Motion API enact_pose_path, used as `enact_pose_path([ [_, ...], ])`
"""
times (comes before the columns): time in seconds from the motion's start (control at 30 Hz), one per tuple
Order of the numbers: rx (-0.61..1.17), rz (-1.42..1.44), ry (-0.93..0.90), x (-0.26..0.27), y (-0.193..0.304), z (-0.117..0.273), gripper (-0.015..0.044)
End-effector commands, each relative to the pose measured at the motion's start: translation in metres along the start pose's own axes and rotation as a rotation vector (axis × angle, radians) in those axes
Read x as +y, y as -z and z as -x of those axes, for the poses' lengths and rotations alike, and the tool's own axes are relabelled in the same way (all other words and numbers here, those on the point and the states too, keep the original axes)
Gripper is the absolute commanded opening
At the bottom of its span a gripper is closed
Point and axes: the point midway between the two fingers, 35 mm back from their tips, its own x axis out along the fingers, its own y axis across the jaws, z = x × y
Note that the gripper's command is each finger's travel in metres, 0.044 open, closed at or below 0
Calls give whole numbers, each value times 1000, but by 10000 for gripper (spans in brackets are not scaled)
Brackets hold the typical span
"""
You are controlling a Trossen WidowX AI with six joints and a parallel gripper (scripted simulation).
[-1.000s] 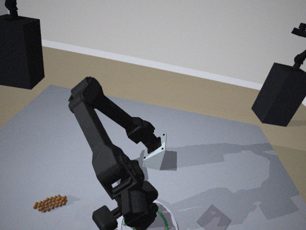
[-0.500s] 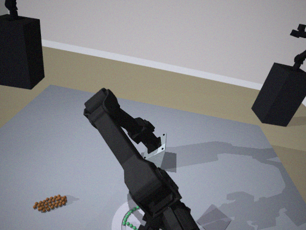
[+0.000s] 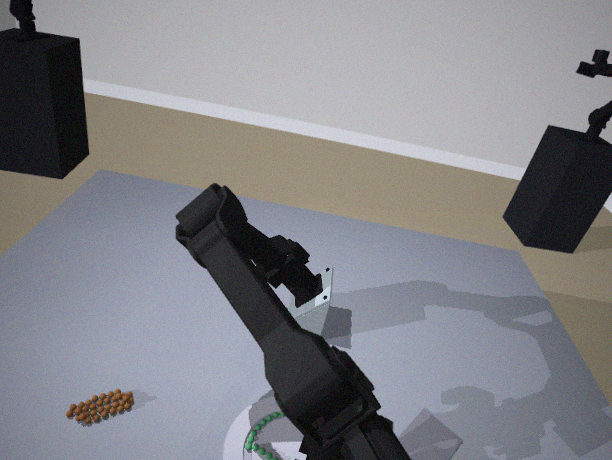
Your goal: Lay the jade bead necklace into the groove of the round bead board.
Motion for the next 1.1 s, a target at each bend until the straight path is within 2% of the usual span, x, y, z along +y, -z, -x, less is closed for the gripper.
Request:
enact_pose_path([
  [0.0,-2,2,5,0,-1,-1,120],
  [0.67,5,12,3,1,-1,-29,120],
  [0.83,2,4,-1,0,-1,-28,0],
  [1.07,2,4,-1,0,-1,-28,0],
])
